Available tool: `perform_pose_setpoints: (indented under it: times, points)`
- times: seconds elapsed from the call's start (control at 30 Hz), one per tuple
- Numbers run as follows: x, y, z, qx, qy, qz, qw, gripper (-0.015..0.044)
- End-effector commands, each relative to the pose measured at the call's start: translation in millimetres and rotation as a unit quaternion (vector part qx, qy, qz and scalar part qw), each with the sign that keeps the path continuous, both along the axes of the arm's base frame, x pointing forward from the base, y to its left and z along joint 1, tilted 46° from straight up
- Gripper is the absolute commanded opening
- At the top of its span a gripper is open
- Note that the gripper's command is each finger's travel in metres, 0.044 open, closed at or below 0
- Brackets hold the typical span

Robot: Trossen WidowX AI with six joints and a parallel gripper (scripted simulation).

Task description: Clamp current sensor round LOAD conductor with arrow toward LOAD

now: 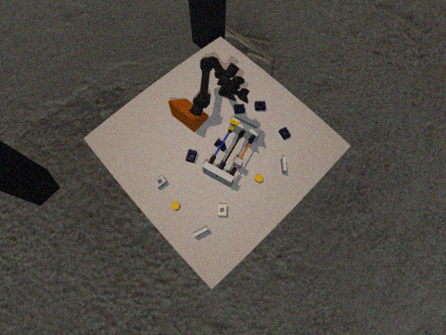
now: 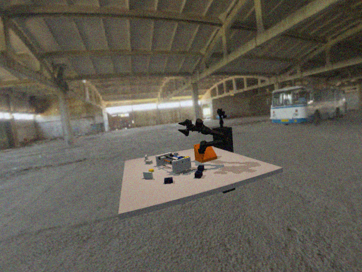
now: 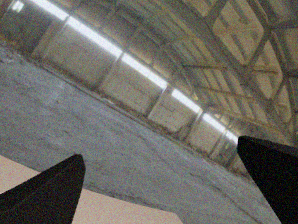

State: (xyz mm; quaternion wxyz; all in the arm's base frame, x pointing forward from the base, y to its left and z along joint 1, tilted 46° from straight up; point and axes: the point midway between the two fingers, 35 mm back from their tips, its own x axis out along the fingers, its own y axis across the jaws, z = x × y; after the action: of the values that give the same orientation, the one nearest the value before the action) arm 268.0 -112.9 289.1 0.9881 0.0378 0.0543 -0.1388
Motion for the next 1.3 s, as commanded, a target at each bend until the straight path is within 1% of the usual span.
perform_pose_setpoints:
  times: [0.0, 0.2, 0.27, 0.4, 0.47, 0.57, 0.73, 0.87, 0.97, 1.07, 1.17, 1.2, 1.27]
  points:
    - [25, 39, 14, -0.025, -0.028, 0.054, 0.998, 0.0440]
    - [46, 105, 32, -0.041, -0.073, 0.129, 0.988, 0.0440]
    - [48, 113, 34, -0.041, -0.079, 0.138, 0.986, 0.0440]
    - [49, 113, 31, -0.044, -0.072, 0.139, 0.987, 0.0440]
    - [54, 110, 9, -0.066, -0.019, 0.152, 0.986, 0.0440]
    - [58, 103, -39, -0.099, 0.097, 0.188, 0.972, 0.0440]
    - [40, 95, -111, -0.104, 0.262, 0.272, 0.920, 0.0440]
    - [4, 97, -156, -0.054, 0.364, 0.364, 0.856, 0.0440]
    - [-25, 104, -171, 0.011, 0.400, 0.430, 0.809, 0.0440]
    - [-51, 113, -170, 0.097, 0.402, 0.489, 0.768, 0.0440]
    - [-68, 121, -152, 0.203, 0.365, 0.530, 0.738, 0.0440]
    - [-70, 122, -147, 0.221, 0.356, 0.534, 0.734, 0.0440]
    - [-70, 122, -146, 0.227, 0.352, 0.535, 0.733, 0.0440]
